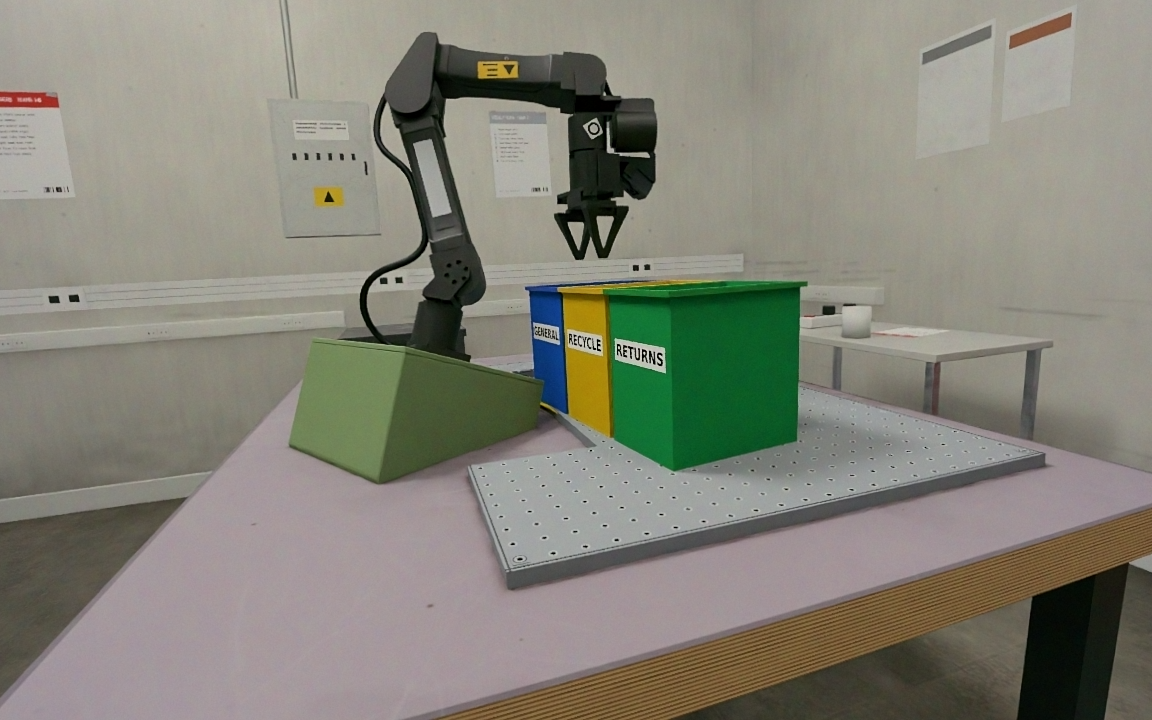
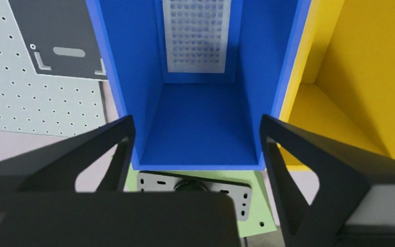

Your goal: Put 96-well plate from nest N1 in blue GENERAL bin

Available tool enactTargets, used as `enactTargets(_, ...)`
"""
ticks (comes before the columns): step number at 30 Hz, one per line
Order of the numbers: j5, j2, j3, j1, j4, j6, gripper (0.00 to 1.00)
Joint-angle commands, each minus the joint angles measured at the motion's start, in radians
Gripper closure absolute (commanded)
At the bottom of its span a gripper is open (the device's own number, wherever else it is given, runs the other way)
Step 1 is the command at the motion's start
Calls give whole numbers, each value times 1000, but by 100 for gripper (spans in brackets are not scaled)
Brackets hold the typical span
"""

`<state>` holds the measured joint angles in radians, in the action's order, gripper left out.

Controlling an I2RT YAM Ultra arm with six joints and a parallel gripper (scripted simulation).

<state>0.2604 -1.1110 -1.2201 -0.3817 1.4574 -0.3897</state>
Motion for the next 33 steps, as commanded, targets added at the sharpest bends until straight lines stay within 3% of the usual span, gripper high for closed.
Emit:
enactTargets(1, 9, -3, -40, -14, 7, -7, 18)
enactTargets(25, 9, -3, -40, -14, 7, -7, 18)
enactTargets(33, -32, 57, -39, 155, -19, 155, 18)
